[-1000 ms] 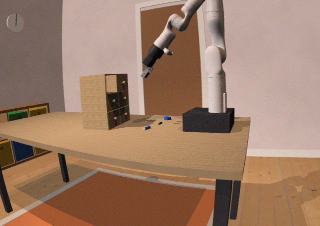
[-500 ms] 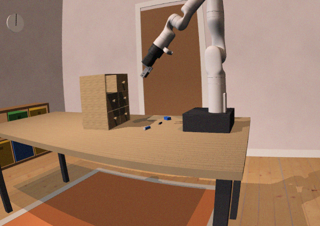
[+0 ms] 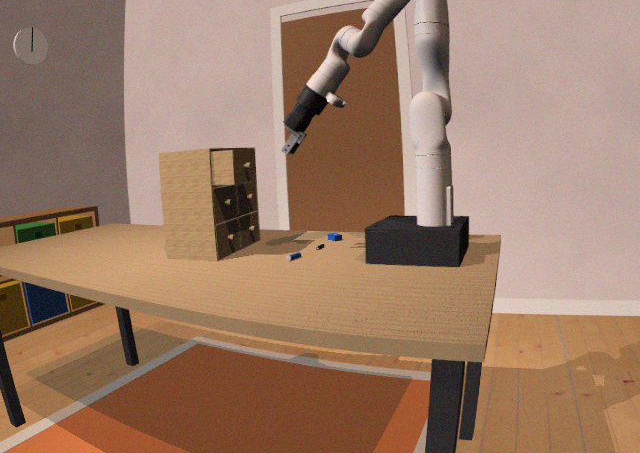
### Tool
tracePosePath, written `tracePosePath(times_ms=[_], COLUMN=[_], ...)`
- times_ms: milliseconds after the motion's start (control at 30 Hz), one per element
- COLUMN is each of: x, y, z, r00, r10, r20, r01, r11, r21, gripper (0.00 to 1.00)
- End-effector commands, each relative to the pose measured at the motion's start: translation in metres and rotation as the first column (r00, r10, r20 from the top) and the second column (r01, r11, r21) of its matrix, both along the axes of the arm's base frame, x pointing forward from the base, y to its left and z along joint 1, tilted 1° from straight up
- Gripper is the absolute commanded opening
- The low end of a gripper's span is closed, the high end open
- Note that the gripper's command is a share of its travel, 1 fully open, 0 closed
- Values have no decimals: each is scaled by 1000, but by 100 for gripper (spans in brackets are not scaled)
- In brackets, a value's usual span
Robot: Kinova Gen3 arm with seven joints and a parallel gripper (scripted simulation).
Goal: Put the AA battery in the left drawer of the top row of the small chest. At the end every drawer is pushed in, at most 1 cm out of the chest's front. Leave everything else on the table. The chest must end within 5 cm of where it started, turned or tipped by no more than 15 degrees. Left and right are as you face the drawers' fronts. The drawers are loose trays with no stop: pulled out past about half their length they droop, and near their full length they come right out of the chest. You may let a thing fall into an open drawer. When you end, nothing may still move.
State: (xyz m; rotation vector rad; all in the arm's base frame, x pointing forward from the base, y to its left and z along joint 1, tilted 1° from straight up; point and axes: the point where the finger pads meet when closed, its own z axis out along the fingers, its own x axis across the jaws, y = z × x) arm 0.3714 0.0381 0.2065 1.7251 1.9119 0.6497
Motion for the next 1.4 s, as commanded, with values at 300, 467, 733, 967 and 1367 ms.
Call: tracePosePath(times_ms=[300, 467, 733, 967, 1367], x=[-4, -7, -11, -17, -23], y=[4, 5, 5, 4, 4], z=[9, 13, 19, 25, 35], r00=[996, 992, 986, 975, 955], r10=[27, 28, 28, 27, 23], r20=[-83, -120, -167, -221, -295], r01=[-26, -27, -27, -27, -25], r11=[1000, 1000, 1000, 1000, 1000], r21=[11, 10, 7, 3, -4], gripper=[67, 67, 67, 67, 67])
